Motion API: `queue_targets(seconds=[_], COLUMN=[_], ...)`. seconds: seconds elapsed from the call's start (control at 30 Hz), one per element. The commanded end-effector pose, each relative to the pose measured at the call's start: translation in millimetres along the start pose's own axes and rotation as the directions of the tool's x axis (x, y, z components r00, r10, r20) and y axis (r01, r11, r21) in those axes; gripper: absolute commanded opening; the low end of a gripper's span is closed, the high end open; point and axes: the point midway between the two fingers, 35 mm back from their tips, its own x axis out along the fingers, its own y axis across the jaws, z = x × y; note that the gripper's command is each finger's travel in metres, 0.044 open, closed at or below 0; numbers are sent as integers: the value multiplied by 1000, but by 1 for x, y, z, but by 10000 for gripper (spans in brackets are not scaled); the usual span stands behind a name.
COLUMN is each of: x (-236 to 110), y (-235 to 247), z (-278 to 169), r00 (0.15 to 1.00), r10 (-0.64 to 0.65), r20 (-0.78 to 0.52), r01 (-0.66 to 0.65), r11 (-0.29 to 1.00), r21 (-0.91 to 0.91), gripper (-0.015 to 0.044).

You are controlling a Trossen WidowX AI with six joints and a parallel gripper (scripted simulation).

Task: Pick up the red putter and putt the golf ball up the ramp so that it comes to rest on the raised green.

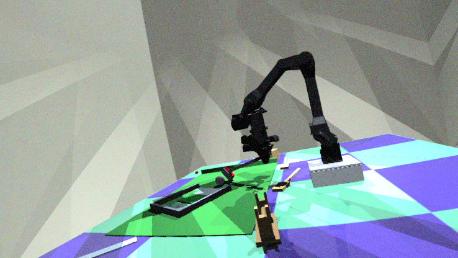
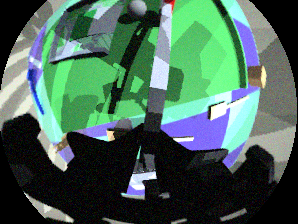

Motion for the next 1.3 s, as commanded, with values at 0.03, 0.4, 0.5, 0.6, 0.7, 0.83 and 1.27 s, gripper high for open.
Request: queue_targets(seconds=[0.03, 0.4, 0.5, 0.6, 0.7, 0.83, 1.27], x=[-8, -59, -50, -50, -50, -50, -50], y=[1, 1, 1, 1, 1, 1, 1], z=[1, 0, -1, -1, -1, -1, -1], r00=[1000, 1000, 1000, 1000, 1000, 1000, 1000], r10=[-4, -3, -3, -3, -3, -3, -3], r20=[2, 2, -10, -10, -10, -10, -10], r01=[4, 3, 3, 3, 3, 3, 3], r11=[1000, 1000, 1000, 1000, 1000, 1000, 1000], r21=[21, 21, 16, 16, 16, 16, 16], gripper=[0, 0, 0, 0, 0, 0, 0])
